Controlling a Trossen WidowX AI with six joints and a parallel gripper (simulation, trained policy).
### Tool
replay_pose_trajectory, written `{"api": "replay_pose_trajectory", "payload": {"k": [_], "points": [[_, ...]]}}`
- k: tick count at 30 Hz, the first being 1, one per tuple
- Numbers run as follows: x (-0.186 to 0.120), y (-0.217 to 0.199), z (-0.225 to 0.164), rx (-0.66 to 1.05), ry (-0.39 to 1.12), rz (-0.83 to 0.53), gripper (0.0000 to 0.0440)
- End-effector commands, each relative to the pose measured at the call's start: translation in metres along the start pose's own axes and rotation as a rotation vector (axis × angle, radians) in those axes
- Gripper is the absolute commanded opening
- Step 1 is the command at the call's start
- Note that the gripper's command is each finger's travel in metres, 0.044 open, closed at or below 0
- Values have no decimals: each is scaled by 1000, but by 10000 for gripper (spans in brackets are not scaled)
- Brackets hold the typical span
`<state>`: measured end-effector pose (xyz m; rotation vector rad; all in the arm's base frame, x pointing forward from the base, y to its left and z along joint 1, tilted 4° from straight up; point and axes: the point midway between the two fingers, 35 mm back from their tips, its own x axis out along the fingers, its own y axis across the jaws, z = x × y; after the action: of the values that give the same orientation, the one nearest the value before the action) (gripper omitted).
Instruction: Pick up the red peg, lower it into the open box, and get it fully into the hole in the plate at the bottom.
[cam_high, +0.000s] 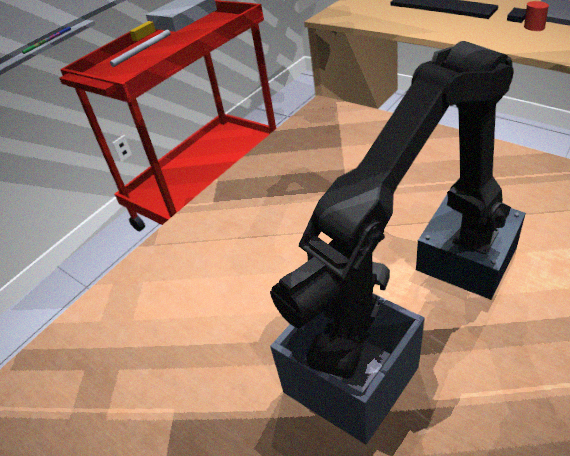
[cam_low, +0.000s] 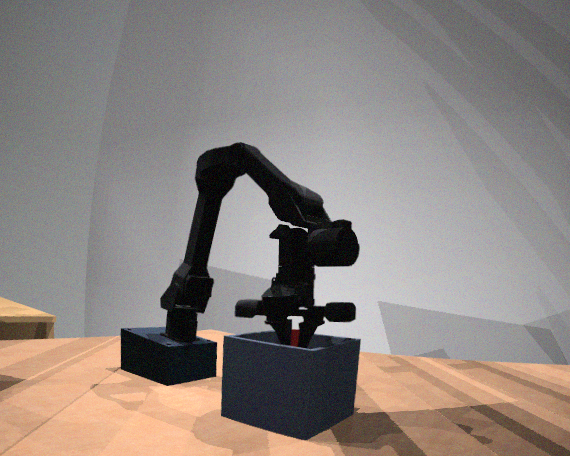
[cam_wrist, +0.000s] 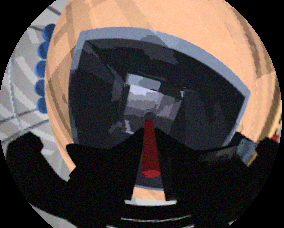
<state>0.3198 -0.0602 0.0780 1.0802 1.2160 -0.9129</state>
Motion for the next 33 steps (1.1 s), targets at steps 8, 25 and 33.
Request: {"api": "replay_pose_trajectory", "payload": {"k": [8, 25, 33], "points": [[24, -2, 2, -38, 14, -34, 27], [8, 9, 9, -14, 133, -6, 188], [-10, 18, 16, 6, 197, 48, 213]]}}
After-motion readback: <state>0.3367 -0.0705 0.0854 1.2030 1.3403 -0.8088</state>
